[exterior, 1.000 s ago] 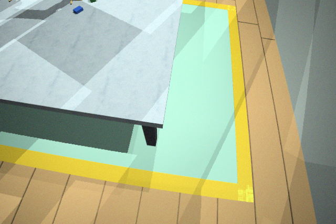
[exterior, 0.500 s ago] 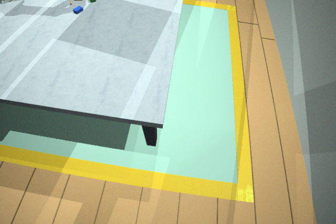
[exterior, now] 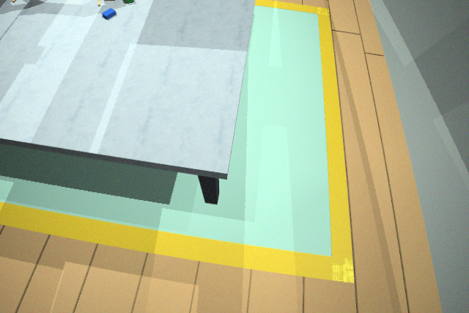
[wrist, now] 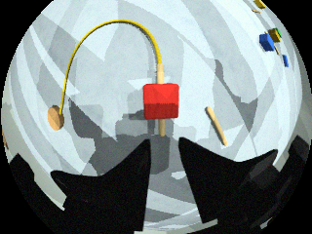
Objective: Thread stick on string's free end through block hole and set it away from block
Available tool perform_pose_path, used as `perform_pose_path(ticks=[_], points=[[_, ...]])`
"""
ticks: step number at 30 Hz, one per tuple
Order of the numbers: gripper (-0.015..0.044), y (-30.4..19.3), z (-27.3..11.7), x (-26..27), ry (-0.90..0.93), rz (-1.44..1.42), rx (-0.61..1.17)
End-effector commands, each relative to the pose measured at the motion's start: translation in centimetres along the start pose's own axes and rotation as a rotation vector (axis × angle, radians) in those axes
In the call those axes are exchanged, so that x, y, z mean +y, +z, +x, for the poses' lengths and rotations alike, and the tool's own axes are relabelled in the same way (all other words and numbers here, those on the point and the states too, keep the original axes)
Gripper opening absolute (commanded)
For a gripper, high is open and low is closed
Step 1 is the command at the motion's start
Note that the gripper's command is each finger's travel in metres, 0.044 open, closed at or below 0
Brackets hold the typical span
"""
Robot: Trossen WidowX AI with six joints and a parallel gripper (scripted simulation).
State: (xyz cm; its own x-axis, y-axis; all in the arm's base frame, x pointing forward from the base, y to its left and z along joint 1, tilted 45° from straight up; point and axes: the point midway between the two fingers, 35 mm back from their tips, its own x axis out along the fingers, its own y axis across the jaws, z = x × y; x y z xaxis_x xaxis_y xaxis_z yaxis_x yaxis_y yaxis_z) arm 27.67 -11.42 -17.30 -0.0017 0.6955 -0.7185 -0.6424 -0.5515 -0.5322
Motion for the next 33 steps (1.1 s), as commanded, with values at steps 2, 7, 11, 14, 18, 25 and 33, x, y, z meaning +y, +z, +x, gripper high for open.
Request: perform_pose_path(ticks=[2, 7, 11, 14, 18, 25, 33], points=[[0.0122, 0.1, 0.8, 0.0, -0.005, 0.004, 0.000], [0.0122, 0.1, 1.6, 0.0, -0.005, 0.004, 0.000], [0.0122, 0.2, 2.3, 0.0, -0.006, 0.004, -0.001], [0.0122, 0.2, 2.8, 0.0, -0.006, 0.004, -0.001], [0.0122, 0.3, 3.4, 0.0, -0.007, 0.004, -0.002], [0.0069, 0.3, 3.7, 0.0, -0.002, -0.001, -0.004], [0.0000, 0.3, 3.7, 0.0, -0.002, -0.001, -0.004]])
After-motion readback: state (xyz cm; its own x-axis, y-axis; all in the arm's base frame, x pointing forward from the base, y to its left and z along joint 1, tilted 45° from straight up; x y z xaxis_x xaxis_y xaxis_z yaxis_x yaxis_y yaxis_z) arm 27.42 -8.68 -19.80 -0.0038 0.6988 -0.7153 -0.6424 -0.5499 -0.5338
